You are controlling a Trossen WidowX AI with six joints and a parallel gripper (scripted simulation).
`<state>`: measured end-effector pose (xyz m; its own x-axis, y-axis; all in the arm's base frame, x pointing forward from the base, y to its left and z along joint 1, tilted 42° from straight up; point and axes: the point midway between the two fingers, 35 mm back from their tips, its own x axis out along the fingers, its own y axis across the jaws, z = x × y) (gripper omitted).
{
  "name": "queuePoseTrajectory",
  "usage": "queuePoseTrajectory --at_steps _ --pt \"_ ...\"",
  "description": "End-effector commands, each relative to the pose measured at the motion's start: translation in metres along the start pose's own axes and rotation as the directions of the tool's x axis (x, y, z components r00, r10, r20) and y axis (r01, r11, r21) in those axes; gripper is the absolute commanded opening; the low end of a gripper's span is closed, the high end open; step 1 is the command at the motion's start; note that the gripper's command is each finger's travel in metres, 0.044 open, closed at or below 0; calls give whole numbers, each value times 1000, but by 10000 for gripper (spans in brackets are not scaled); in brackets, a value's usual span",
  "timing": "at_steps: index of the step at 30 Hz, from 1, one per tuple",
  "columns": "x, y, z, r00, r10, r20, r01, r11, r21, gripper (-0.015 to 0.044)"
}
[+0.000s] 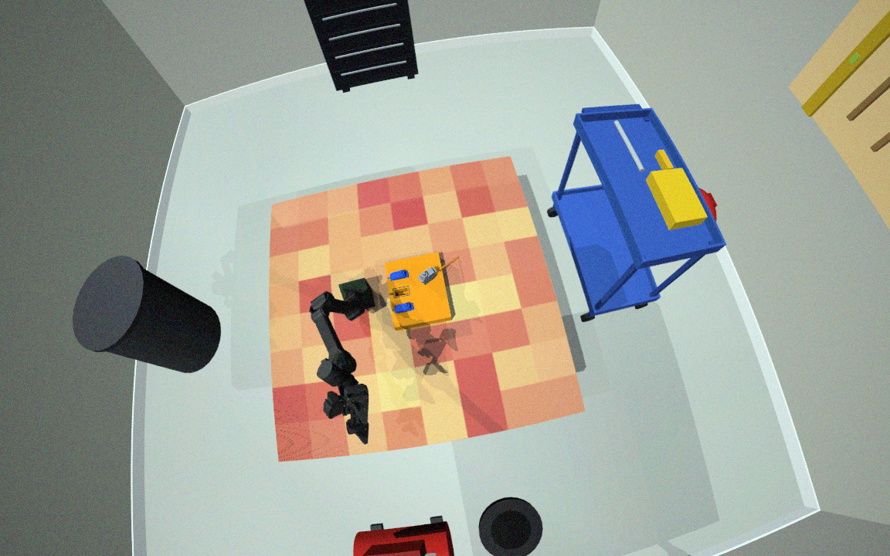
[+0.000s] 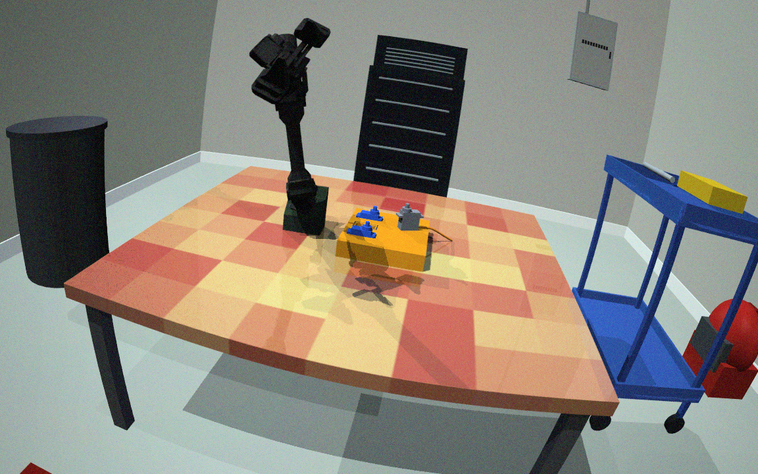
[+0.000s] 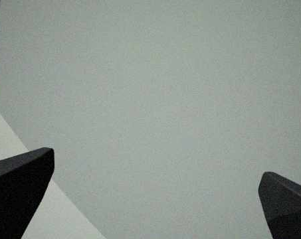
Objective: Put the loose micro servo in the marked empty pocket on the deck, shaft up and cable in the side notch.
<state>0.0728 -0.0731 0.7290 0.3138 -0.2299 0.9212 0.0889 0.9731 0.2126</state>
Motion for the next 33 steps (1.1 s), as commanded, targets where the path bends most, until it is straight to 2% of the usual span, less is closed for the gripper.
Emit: queuePoseTrajectory --at_steps 1,12,20,28,33 --pt "3 -18 -18 998 -49 -37 50 998 30 440" --pt "6 -55 -72 976 -142 -165 160 982 101 440" --pt "1 -82 -132 925 -221 -308 268 956 120 440" --pt "-9 -91 -179 873 -246 -421 327 936 131 440" --pt "-12 -91 -191 860 -246 -447 334 934 129 440"
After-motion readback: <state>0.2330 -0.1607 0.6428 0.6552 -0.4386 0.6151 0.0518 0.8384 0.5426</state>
